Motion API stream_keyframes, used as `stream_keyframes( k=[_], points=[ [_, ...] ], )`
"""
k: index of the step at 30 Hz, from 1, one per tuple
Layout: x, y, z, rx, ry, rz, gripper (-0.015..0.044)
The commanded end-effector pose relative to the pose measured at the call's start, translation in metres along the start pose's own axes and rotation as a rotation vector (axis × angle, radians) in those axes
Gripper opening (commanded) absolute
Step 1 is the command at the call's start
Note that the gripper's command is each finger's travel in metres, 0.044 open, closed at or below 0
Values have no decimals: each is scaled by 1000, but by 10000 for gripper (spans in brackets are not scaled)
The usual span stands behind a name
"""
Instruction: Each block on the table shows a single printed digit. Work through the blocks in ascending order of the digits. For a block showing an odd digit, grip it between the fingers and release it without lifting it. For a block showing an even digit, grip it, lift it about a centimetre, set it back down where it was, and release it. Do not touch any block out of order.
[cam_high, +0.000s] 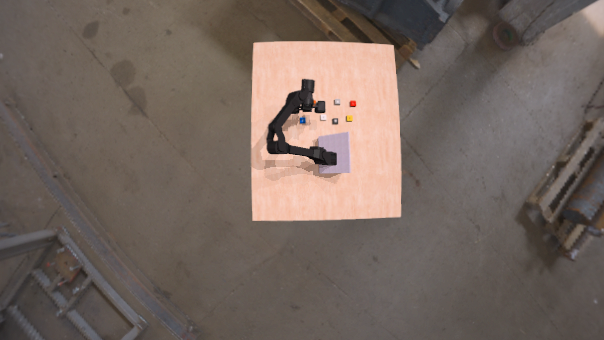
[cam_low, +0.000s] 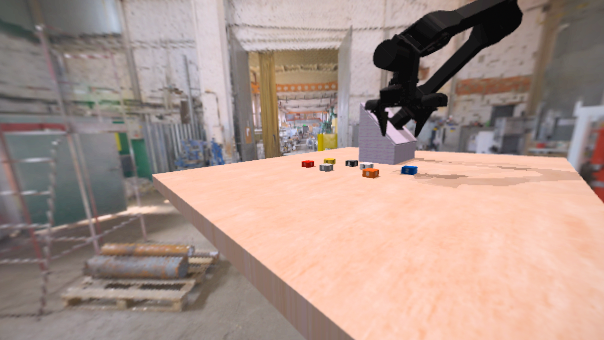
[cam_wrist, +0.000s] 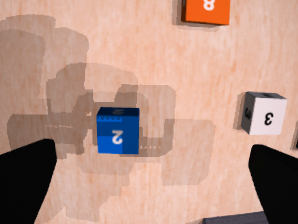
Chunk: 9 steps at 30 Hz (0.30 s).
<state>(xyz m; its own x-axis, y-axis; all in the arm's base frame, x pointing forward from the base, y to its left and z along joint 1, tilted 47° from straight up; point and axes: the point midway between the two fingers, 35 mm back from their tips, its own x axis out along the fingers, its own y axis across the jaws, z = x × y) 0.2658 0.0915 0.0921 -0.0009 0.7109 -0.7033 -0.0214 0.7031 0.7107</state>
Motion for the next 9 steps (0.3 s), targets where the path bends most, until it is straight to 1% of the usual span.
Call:
stream_keyframes(
  k=[1, 3, 9],
  points=[
    [-20, 62, -18, 6, 5, 25, 400],
    [-24, 73, -23, 8, 7, 31, 400],
    [-24, 73, -23, 8, 7, 31, 400]
  ],
)
